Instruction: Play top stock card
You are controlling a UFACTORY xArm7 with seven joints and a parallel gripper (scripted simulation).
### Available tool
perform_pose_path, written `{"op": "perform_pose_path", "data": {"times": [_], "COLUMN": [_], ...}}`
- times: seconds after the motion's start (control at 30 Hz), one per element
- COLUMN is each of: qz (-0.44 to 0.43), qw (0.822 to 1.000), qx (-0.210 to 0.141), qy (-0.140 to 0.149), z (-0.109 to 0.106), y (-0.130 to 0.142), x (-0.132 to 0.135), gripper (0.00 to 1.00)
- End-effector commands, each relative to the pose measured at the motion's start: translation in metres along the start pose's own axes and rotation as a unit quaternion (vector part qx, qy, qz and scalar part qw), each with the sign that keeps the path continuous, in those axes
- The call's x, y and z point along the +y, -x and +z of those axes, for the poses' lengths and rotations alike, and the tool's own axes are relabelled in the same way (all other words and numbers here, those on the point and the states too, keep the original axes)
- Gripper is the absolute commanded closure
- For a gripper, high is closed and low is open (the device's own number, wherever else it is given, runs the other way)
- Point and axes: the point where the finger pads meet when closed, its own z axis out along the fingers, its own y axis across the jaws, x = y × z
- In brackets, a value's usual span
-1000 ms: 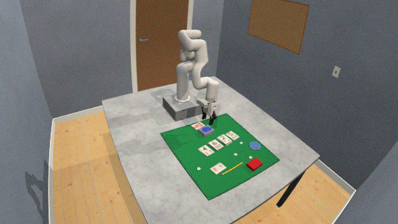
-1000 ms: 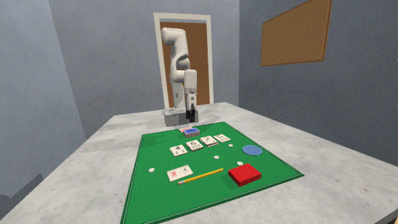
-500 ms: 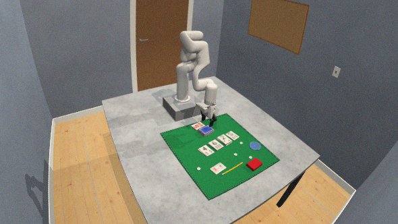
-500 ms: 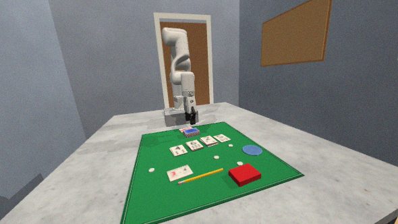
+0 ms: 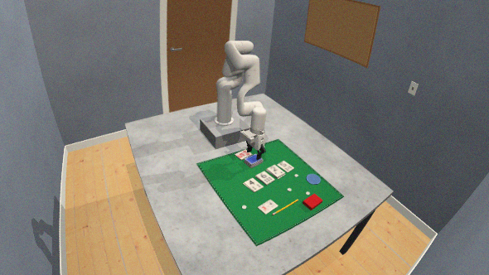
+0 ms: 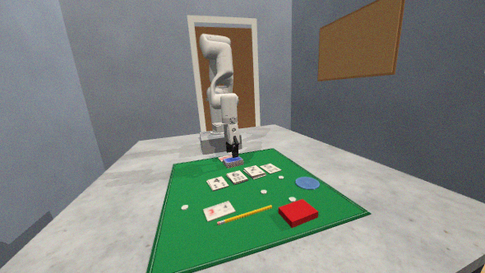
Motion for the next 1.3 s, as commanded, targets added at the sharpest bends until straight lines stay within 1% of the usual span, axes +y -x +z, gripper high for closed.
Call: {"op": "perform_pose_path", "data": {"times": [0.0,0.27,0.93,0.97,1.27], "qz": [0.0,0.0,0.0,0.0,0.0], "qw": [1.0,1.0,1.0,1.0,1.0], "qx": [-0.001,-0.001,-0.001,-0.001,-0.001], "qy": [-0.003,-0.003,-0.003,-0.003,-0.003], "z": [0.0052,0.0114,0.0117,0.0117,0.0117], "y": [-0.0002,-0.0003,-0.0003,-0.0003,-0.0003], "x": [-0.0024,-0.0024,-0.0024,-0.0024,-0.0024], "gripper": [0.13,0.13,0.13,0.27,0.27]}}
